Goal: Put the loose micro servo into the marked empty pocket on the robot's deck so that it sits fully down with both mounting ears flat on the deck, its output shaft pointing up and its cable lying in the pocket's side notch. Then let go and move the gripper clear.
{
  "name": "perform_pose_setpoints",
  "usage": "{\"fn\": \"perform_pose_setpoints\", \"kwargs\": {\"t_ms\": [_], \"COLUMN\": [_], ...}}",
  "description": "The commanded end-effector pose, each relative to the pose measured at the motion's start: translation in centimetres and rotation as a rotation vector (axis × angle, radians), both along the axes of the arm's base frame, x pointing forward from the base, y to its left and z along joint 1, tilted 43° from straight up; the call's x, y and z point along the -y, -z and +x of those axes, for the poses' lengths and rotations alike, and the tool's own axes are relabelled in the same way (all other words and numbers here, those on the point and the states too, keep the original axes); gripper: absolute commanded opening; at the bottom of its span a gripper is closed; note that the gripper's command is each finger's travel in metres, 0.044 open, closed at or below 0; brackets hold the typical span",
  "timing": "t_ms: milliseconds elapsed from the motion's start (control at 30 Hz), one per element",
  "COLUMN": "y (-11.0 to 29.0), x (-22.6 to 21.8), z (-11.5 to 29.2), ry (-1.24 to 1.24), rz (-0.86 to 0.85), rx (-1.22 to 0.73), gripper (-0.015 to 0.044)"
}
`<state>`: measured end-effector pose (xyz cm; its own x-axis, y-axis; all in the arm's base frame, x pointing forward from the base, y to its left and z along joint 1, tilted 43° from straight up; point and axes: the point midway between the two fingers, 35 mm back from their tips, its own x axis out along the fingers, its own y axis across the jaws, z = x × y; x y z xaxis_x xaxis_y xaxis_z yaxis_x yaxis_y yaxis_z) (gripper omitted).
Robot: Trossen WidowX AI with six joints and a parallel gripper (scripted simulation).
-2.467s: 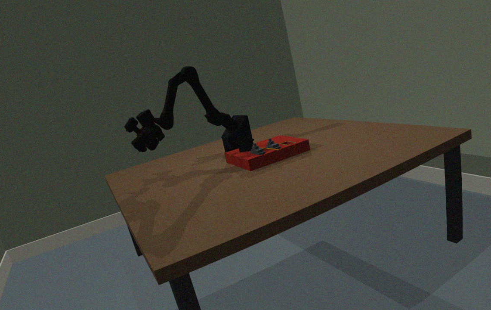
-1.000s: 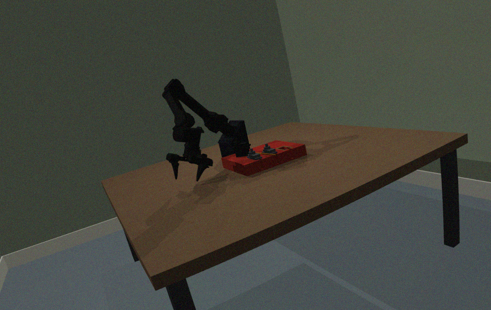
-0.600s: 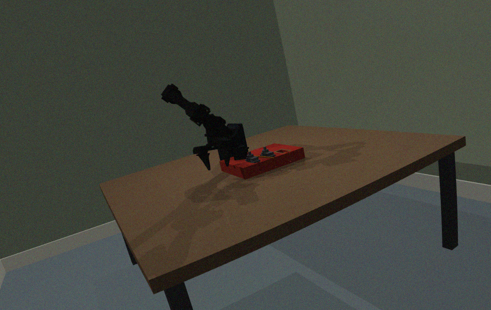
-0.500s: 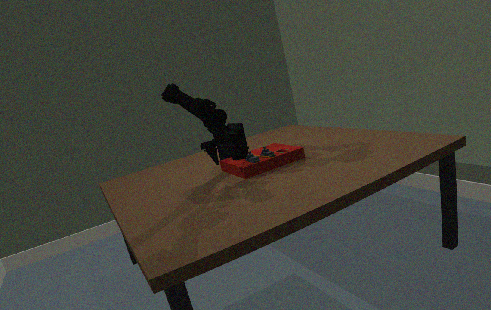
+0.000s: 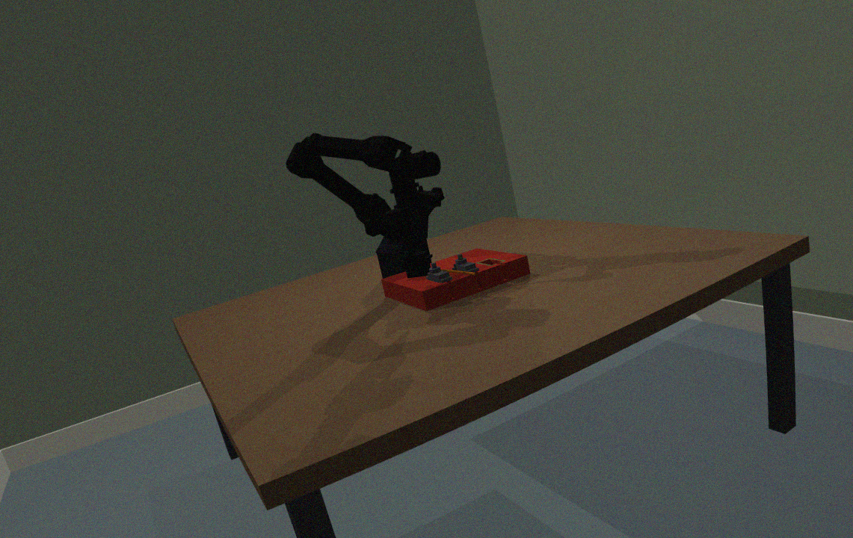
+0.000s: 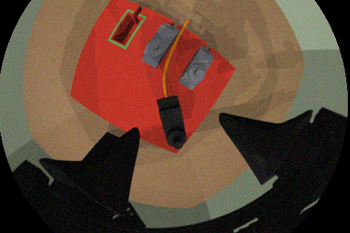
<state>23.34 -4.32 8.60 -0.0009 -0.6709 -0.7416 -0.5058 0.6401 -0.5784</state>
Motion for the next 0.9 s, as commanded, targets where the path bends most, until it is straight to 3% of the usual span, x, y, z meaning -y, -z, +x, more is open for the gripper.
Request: {"fn": "perform_pose_setpoints", "kwargs": {"t_ms": [0, 867], "y": [-0.1, 2.7], "x": [-1.0, 2.1], "z": [-0.8, -0.7], "ry": [-0.006, -0.006], "rz": [-0.015, -0.017], "rx": [-0.043, -0.042], "gripper": [0.044, 0.044]}}
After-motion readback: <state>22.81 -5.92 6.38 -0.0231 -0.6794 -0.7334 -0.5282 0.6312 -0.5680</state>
